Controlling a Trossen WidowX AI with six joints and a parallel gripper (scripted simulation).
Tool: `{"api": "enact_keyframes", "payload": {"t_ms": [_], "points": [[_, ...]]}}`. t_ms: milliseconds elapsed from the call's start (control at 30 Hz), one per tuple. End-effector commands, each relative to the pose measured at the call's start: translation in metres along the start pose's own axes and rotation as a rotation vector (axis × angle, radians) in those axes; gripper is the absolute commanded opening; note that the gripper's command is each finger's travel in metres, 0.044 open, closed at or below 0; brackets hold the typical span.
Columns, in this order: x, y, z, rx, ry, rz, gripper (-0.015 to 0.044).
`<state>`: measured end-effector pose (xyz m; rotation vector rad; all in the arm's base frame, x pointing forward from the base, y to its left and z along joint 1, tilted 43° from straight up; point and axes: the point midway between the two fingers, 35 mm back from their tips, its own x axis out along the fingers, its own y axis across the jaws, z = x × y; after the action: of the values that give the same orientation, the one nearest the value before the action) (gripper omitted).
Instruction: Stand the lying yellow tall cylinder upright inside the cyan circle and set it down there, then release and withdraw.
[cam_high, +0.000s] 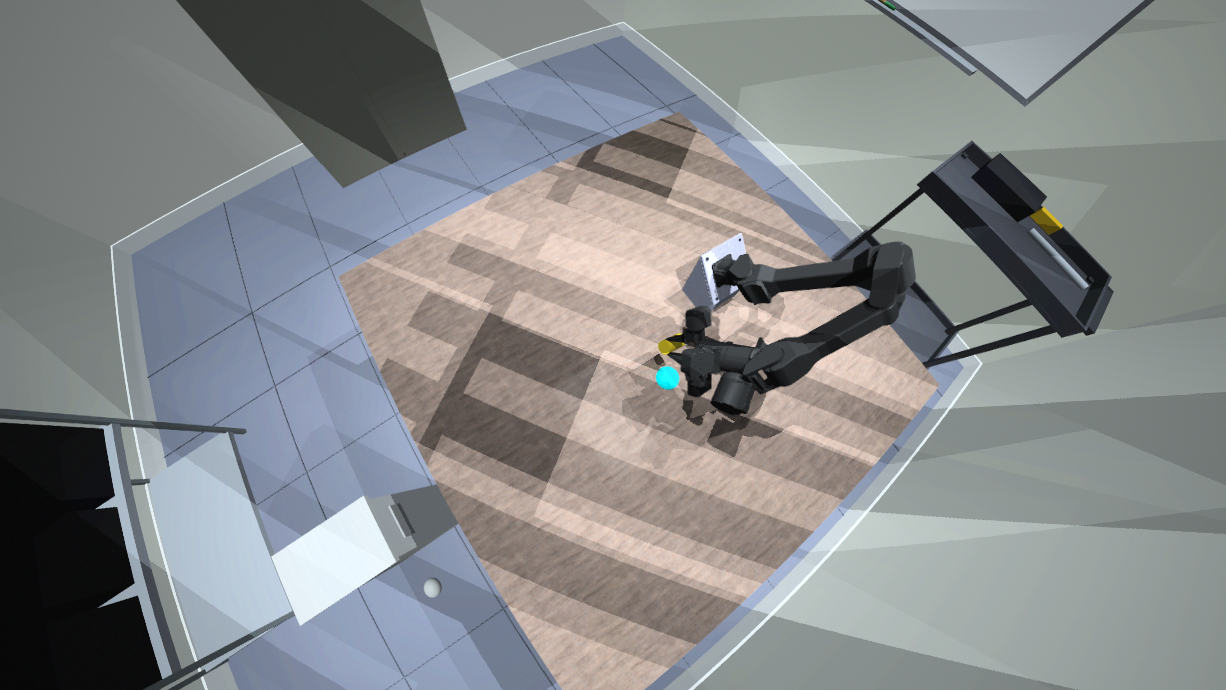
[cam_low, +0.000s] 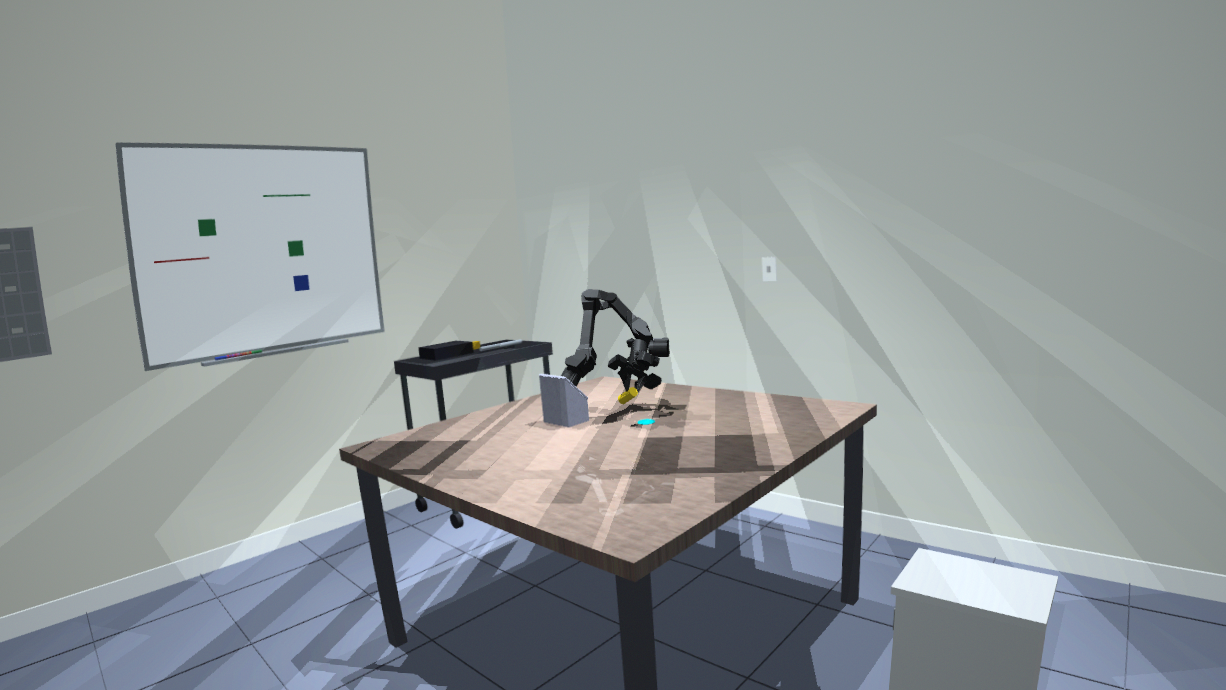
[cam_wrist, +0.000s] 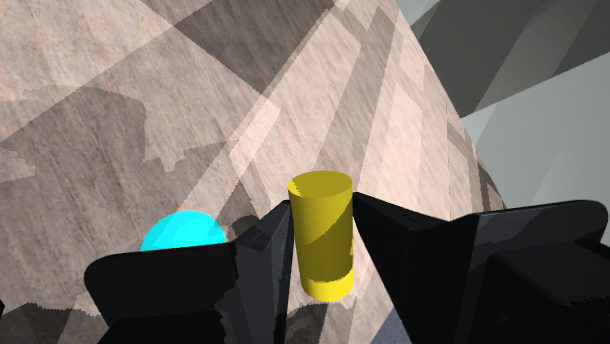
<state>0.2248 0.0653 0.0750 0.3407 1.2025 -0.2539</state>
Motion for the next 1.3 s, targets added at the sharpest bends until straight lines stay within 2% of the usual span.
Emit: {"api": "enact_keyframes", "payload": {"t_ms": [0,1267], "points": [[-0.0009,-0.0005,0.0011,0.011,-0.032,-0.005,0.0105],[-0.0072,0.0043,0.0056,0.082,-0.281,0.001,0.0105]]}}
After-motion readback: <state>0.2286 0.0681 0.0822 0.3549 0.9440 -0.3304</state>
